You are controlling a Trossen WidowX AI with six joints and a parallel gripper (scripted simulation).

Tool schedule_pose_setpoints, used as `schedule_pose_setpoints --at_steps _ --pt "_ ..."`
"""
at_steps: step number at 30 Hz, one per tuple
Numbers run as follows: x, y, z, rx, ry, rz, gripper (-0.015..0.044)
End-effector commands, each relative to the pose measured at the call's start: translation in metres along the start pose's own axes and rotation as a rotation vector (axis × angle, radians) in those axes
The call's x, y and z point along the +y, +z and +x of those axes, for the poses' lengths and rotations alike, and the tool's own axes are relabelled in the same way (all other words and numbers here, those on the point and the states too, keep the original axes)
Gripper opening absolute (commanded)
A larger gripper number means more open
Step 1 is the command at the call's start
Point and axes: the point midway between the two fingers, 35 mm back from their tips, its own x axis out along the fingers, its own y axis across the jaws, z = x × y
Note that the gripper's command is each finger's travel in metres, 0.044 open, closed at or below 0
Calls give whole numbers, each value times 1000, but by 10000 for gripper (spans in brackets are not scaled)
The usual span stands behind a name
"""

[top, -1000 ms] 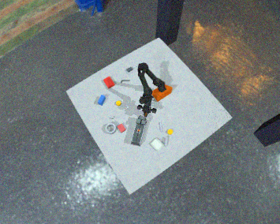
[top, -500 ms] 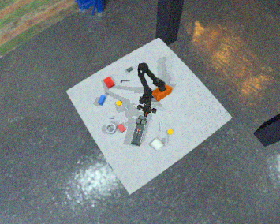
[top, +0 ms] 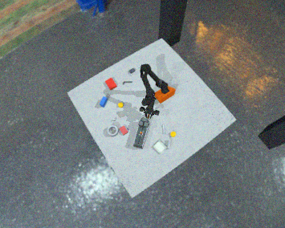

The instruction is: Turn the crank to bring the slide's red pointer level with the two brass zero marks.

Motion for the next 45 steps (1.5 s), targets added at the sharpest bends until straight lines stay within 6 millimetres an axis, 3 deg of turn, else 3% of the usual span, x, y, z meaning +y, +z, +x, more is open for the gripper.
schedule_pose_setpoints --at_steps 1,8,25,38,45 --pt "0 0 0 0 -1 0 263" --pt "0 0 0 0 -1 0 440" --pt "0 45 -41 -2 3 1 440" --pt "3 109 -105 -5 11 -5 440" --pt "-1 126 -96 24 -11 64 440"
